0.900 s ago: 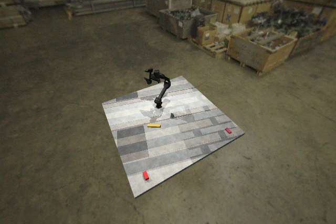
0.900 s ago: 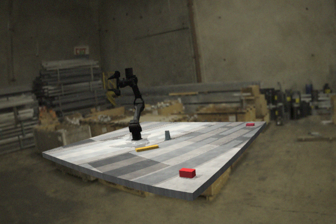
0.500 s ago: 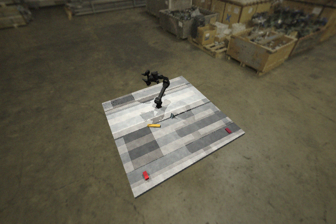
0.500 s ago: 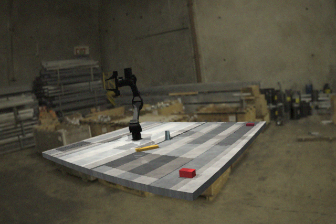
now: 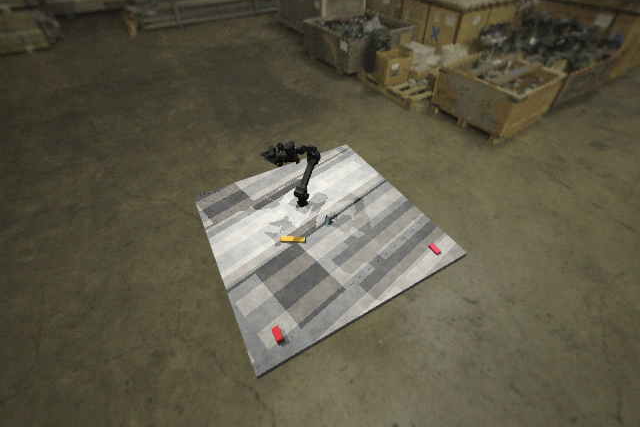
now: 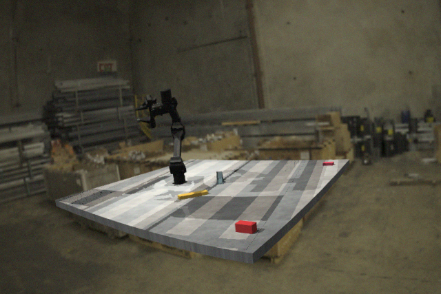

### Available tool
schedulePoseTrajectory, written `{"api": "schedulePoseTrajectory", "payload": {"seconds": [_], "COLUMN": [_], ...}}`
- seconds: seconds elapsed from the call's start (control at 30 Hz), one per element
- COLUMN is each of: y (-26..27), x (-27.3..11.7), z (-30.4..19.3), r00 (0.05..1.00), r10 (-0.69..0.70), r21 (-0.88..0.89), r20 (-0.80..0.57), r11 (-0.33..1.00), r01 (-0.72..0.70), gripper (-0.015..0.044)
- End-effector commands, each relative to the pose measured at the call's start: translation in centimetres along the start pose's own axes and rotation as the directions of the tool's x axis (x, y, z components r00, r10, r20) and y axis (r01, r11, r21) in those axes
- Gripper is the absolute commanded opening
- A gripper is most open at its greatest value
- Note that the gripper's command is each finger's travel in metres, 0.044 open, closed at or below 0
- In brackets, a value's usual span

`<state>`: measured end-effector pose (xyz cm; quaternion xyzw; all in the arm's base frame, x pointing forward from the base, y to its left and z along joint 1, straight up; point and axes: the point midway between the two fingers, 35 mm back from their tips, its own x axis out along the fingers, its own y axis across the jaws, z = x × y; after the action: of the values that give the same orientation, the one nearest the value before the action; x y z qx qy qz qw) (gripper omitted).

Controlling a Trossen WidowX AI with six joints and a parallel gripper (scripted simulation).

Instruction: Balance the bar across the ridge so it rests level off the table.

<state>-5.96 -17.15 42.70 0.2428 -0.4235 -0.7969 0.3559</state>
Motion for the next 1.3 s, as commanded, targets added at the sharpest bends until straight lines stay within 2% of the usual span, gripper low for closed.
{"api": "schedulePoseTrajectory", "payload": {"seconds": [0.0, 0.33, 0.67, 0.97, 1.27], "y": [0.6, 1.8, 2.1, 1.7, 0.8], "x": [0.3, 0.6, 0.4, -0.2, -1.0], "z": [-1.8, -7.1, -12.5, -17.1, -21.3], "r00": [0.998, 0.975, 0.925, 0.864, 0.79], "r10": [0.004, 0.0, -0.042, -0.106, -0.188], "r21": [-0.143, -0.505, -0.761, -0.852, -0.793], "r20": [-0.06, -0.224, -0.378, -0.492, -0.584], "r11": [0.99, 0.855, 0.583, 0.263, -0.073], "r01": [-0.012, -0.116, -0.285, -0.453, -0.604], "gripper": [0.0315, 0.0315, 0.0315, 0.0315, 0.0315]}}
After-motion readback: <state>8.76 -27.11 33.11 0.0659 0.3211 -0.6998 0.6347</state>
